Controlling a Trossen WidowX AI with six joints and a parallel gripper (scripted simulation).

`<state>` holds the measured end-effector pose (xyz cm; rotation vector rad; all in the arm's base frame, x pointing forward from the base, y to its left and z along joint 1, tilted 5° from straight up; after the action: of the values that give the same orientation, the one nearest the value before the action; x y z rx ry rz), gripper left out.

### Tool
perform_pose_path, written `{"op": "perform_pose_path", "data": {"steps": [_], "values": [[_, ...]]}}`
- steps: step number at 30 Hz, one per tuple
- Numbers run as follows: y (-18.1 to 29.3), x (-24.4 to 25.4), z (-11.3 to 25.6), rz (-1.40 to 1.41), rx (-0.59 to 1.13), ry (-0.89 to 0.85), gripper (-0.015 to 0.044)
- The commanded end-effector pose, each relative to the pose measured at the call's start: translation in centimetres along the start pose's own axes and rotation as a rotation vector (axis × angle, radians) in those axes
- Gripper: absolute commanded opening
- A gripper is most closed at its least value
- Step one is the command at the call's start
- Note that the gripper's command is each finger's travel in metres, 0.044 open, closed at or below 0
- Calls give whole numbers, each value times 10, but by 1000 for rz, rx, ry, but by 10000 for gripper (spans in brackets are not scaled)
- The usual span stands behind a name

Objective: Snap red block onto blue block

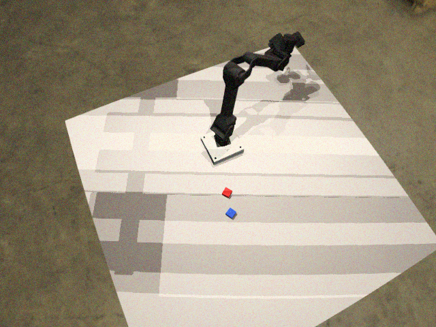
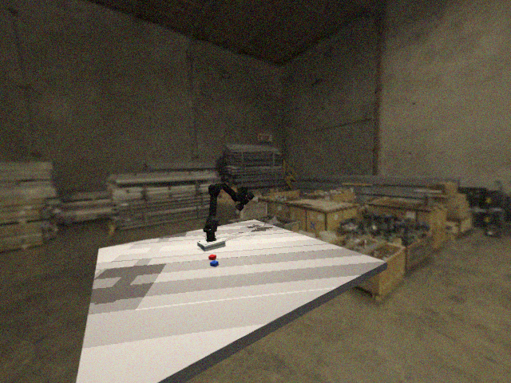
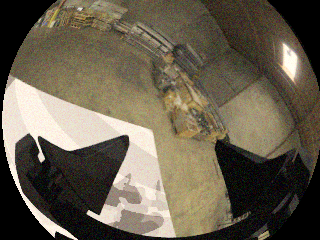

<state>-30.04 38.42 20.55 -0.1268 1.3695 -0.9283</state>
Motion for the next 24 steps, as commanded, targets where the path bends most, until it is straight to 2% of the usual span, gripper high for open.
{"op": "perform_pose_path", "data": {"steps": [1,4,9,18,24], "values": [[0,0,0,0,0,0,426],[22,-7,12,-30,64,14,440],[92,-25,62,-138,273,61,440],[188,-20,169,-405,616,117,440],[234,-4,257,-582,839,178,440]]}}
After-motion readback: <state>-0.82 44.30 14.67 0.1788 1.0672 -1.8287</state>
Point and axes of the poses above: the point midway between the two fingers, 35 mm back from their tips, its own z axis back along the fingers, its own x axis across the jaws, y = z × x, the point moved 2 cm from there along z, back along the fingers, and after that the axes turned 11 degrees about z, right-handed, at the moved point
